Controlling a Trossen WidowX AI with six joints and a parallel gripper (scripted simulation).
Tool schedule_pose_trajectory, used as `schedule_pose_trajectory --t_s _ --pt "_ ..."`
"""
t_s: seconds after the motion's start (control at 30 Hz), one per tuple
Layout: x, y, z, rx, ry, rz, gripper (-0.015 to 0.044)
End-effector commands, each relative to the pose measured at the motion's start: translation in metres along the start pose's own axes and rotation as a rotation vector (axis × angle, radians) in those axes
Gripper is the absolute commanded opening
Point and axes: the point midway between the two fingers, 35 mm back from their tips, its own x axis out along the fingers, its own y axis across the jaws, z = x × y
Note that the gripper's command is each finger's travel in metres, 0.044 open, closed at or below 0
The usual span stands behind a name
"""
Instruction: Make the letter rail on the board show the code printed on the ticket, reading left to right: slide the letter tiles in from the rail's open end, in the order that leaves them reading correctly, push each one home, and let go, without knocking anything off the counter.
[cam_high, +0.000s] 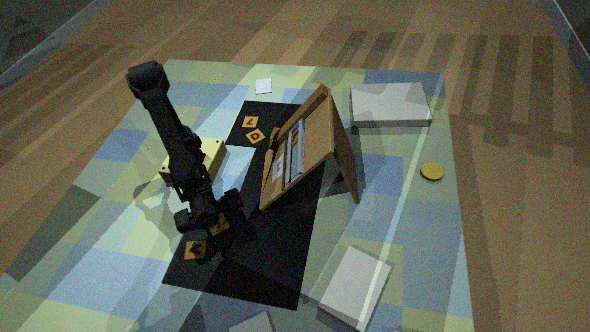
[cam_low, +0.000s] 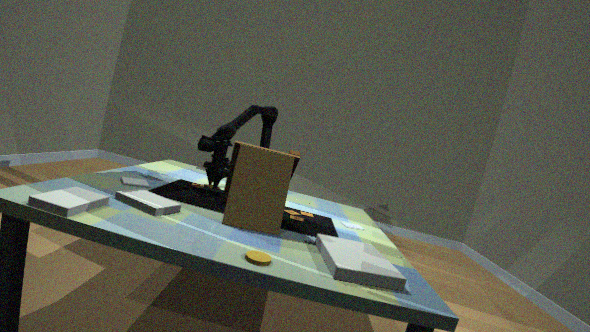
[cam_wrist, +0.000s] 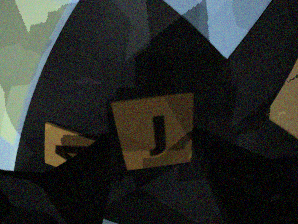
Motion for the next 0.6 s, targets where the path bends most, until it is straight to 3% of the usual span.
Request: schedule_pose_trajectory --t_s 0.0,0.27,0.57 --pt "-0.003 0.0 0.0 -0.007 0.001 0.001 0.0" --pt "-0.005 -0.001 -0.002 0.021 0.006 -0.006 0.0" --pt "-0.013 -0.021 -0.025 0.295 0.073 -0.1 0.0"
